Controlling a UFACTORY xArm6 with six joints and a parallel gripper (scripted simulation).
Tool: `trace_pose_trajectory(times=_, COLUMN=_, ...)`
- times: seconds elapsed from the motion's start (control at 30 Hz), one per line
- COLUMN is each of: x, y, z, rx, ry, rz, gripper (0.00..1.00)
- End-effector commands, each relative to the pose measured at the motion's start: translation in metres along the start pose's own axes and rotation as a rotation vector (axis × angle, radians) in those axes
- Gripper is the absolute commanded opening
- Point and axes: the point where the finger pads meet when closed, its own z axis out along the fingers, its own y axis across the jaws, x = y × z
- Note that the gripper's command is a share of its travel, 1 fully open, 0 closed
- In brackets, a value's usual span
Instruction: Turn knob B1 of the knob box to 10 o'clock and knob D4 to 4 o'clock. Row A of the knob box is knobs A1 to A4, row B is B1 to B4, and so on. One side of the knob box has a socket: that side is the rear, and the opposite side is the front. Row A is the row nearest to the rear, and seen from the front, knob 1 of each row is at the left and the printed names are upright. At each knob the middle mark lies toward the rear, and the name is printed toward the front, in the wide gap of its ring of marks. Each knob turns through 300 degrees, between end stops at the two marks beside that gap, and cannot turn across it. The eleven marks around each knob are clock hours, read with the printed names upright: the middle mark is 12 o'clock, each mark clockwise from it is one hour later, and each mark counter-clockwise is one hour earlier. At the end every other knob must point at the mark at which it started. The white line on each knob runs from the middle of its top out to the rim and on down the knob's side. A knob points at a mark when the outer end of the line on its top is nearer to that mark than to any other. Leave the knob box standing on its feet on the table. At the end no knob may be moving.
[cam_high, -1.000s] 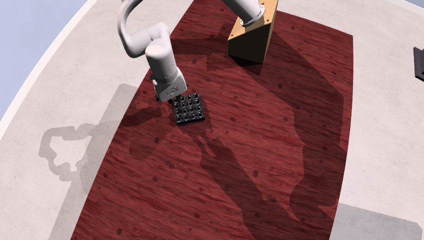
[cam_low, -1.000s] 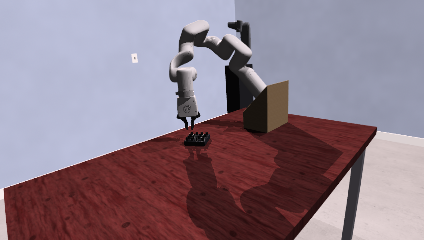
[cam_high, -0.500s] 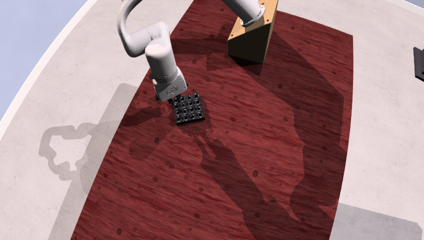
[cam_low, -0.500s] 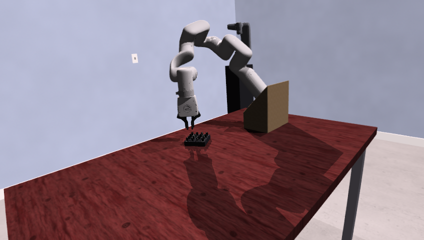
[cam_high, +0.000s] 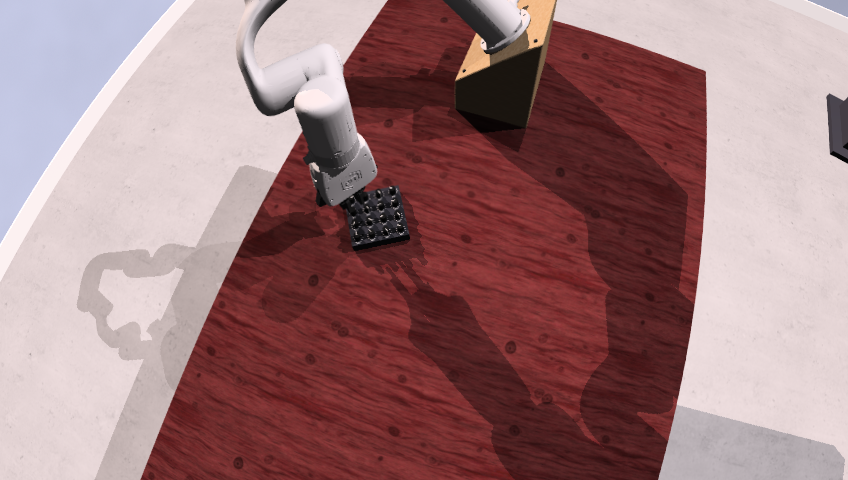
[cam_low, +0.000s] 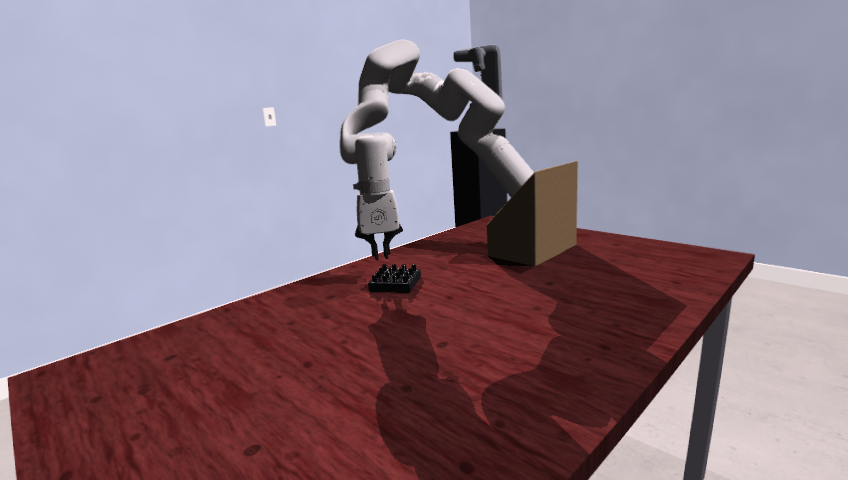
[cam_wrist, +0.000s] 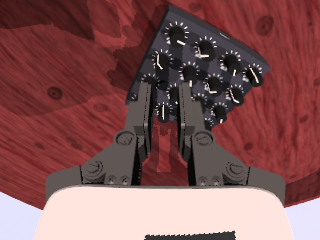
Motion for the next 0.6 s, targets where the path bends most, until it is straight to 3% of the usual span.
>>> trace_pose_trajectory(times=0.0, x=-0.004, y=0.001, z=-0.002, rx=-0.003, ry=-0.003, rz=-0.122, gripper=0.19)
trace_pose_trajectory(times=0.57, x=-0.021, y=0.009, z=-0.006, rx=-0.002, ry=-0.006, rz=-0.677, gripper=0.19)
